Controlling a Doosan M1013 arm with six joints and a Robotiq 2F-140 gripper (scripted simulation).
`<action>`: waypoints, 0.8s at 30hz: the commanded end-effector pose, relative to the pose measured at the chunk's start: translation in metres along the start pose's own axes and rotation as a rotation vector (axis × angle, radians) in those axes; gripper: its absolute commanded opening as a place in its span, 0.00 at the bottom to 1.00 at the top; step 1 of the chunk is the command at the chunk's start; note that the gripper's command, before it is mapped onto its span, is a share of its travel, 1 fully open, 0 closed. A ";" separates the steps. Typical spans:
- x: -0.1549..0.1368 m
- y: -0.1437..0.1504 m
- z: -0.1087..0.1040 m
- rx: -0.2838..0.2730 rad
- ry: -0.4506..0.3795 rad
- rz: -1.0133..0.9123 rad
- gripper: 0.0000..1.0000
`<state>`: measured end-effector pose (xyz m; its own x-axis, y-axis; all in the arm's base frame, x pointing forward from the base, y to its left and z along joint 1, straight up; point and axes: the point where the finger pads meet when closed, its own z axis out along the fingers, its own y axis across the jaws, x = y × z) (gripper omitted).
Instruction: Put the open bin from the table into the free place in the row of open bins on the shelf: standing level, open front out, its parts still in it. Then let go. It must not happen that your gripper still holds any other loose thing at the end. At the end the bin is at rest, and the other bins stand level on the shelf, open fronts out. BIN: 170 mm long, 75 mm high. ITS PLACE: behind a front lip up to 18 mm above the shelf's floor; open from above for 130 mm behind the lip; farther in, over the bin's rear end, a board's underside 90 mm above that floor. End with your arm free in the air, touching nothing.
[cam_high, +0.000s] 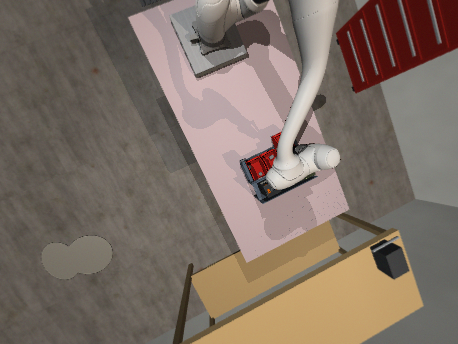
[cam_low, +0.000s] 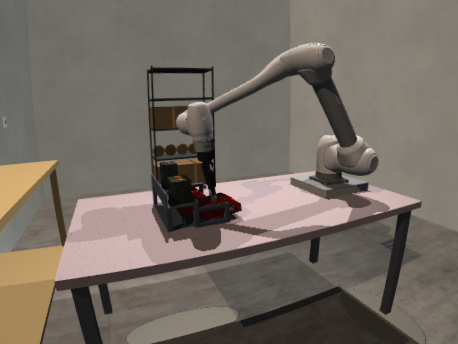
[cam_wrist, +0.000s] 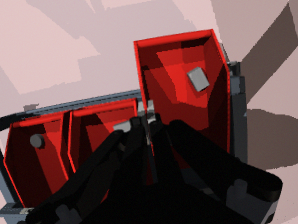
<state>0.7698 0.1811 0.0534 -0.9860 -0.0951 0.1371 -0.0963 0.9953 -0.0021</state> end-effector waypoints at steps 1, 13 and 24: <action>0.000 0.000 0.000 0.000 0.000 0.000 0.00; -0.002 0.000 0.000 0.000 -0.003 0.000 0.00; -0.006 0.000 -0.001 0.000 -0.009 0.000 0.00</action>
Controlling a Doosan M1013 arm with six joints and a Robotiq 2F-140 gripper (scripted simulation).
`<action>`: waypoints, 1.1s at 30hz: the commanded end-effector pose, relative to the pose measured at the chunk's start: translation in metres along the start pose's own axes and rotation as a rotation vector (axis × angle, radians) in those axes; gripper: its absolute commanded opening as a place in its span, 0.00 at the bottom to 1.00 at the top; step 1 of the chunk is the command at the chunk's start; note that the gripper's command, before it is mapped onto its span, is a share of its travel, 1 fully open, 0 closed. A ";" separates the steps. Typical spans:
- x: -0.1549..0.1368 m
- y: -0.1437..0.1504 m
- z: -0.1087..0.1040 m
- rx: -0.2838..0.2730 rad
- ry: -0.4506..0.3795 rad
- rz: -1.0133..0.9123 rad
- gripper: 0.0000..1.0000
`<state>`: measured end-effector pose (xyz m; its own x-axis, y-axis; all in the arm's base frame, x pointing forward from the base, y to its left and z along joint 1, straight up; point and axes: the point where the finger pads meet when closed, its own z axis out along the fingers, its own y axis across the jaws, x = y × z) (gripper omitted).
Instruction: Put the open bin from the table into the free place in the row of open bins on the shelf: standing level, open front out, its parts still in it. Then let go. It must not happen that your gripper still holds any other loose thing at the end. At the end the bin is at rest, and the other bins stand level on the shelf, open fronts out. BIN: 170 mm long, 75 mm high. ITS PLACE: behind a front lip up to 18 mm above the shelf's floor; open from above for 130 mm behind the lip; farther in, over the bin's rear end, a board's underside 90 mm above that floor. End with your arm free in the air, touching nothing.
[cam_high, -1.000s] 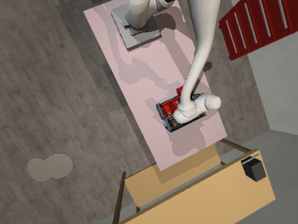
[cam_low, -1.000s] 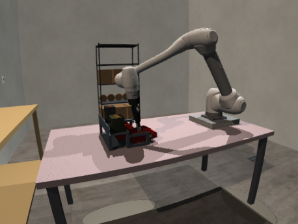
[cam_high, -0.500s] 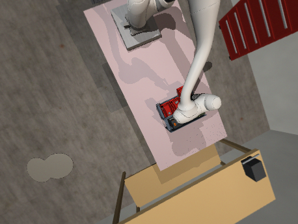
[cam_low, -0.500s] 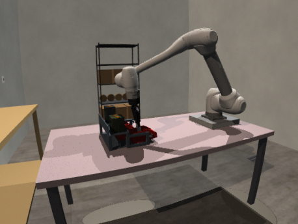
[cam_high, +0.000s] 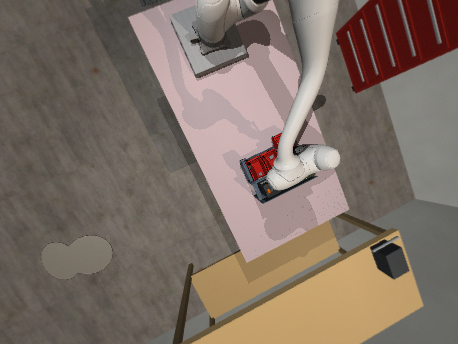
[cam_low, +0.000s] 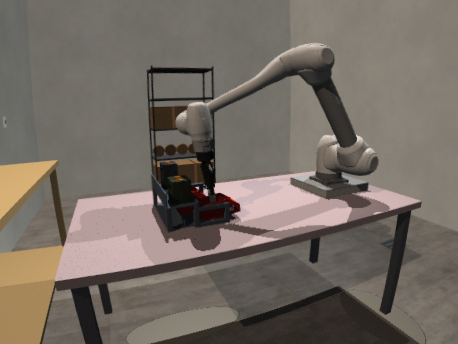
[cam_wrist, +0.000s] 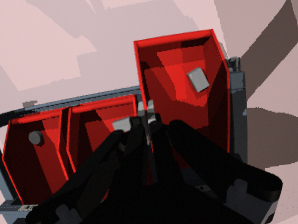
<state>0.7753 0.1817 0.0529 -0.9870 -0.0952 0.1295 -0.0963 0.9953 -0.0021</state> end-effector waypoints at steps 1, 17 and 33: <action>-0.001 0.000 0.000 0.000 -0.002 0.000 0.00; -0.009 0.000 -0.001 0.000 -0.013 0.000 0.00; -0.013 0.000 -0.001 0.000 -0.018 0.000 0.00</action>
<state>0.7884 0.1829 0.0517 -0.9892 -0.0955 0.1114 -0.0963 0.9953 -0.0021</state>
